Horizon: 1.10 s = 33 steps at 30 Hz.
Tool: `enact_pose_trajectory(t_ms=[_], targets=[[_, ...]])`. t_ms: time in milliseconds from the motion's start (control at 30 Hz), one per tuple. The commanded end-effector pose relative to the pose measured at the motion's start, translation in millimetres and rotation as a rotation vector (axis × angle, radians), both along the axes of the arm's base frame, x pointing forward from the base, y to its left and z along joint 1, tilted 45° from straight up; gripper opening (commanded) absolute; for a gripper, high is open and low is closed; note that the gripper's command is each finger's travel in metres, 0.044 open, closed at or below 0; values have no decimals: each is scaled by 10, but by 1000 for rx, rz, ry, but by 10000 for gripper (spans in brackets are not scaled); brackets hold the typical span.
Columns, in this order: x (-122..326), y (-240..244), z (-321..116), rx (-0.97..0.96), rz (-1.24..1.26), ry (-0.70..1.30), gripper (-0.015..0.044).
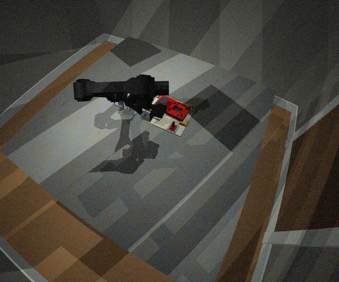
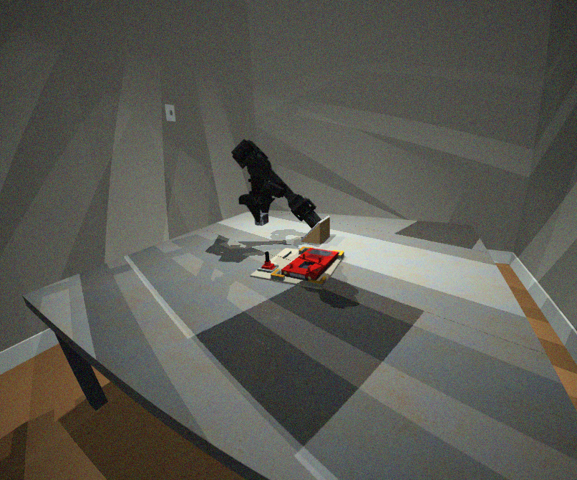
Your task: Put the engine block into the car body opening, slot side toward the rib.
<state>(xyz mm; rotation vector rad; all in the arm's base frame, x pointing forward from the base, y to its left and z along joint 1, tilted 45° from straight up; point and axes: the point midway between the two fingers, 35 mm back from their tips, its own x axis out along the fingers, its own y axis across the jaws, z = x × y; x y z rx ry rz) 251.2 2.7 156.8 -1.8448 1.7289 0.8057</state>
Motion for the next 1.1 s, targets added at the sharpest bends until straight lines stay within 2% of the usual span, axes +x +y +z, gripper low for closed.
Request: enact_pose_trajectory(t_ms=[0, 167, 533, 1067], targets=[[-8, 66, 55, 0, -3, -1, 0], [3, -77, -72, 9, -35, -25, 0], [9, -72, -37, 79, -41, -18, 0], [3, -234, 23, 582, -68, 32, 0]])
